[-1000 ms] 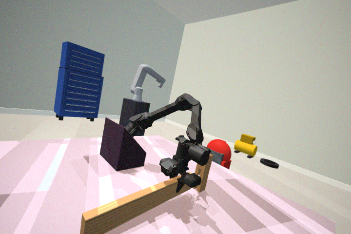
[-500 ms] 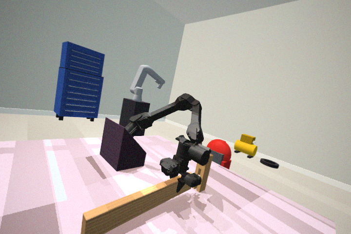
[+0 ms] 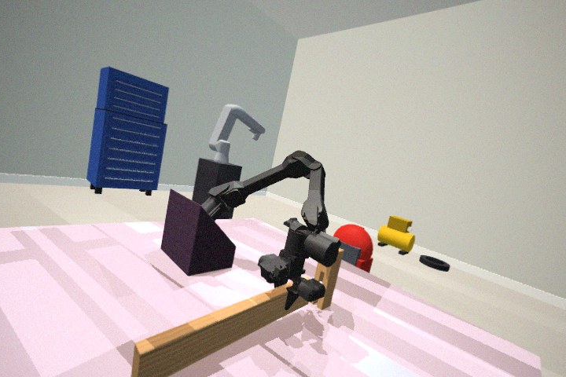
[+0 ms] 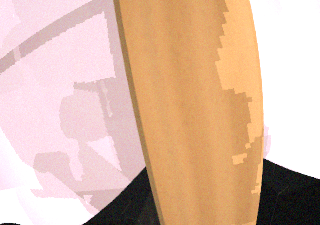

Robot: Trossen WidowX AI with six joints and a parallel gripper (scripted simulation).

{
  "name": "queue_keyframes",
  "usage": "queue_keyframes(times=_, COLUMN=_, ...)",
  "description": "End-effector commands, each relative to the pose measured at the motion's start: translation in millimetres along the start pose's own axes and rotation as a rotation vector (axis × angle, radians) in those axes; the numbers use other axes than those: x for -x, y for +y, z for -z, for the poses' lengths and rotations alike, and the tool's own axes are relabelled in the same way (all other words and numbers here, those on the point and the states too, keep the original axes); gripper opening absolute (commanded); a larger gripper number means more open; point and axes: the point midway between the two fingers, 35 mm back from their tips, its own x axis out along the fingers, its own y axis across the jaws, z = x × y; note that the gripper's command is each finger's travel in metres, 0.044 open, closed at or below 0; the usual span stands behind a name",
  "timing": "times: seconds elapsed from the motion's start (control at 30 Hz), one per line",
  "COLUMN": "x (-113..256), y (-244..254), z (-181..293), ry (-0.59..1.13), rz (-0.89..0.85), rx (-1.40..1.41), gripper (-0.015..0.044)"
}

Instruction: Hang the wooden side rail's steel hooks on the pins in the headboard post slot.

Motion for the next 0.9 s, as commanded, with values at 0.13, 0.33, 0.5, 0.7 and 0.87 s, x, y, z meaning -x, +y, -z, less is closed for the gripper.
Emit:
queue_keyframes(times=0.13, x=4.5, y=2.1, z=1.2, ry=0.001, rz=-0.015, rx=-0.003, gripper=0.0000)
queue_keyframes(times=0.33, x=4.4, y=2.5, z=1.9, ry=0.001, rz=-0.015, rx=-0.003, gripper=0.0000)
queue_keyframes(times=0.5, x=4.4, y=2.6, z=2.4, ry=0.001, rz=-0.015, rx=-0.003, gripper=0.0000)
queue_keyframes(times=0.7, x=4.4, y=2.5, z=3.1, ry=0.001, rz=-0.015, rx=-0.003, gripper=0.0000)
queue_keyframes(times=0.87, x=4.4, y=2.3, z=3.6, ry=0.001, rz=-0.015, rx=-0.003, gripper=0.0000)
